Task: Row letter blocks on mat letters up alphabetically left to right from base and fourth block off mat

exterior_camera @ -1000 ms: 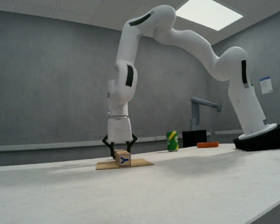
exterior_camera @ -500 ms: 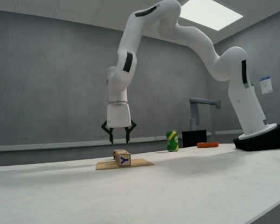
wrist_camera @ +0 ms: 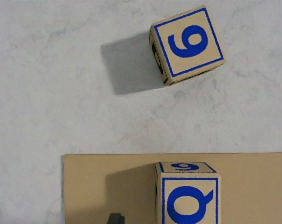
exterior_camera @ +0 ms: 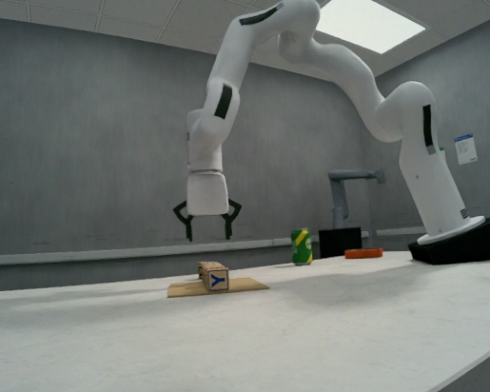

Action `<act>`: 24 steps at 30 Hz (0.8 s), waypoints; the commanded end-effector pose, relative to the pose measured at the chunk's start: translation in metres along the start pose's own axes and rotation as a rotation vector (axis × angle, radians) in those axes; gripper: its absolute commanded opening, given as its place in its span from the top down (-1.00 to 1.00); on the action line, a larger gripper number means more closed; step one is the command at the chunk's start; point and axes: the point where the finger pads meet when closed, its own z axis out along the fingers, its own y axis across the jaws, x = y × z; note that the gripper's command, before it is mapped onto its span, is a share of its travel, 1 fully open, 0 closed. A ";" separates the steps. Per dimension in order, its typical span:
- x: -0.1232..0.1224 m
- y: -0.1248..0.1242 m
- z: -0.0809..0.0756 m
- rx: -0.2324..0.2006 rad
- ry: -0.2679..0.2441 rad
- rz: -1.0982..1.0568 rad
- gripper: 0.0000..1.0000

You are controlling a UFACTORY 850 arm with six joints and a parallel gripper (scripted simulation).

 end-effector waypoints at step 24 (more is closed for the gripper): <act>0.000 -0.001 -0.023 0.002 0.000 0.000 -1.00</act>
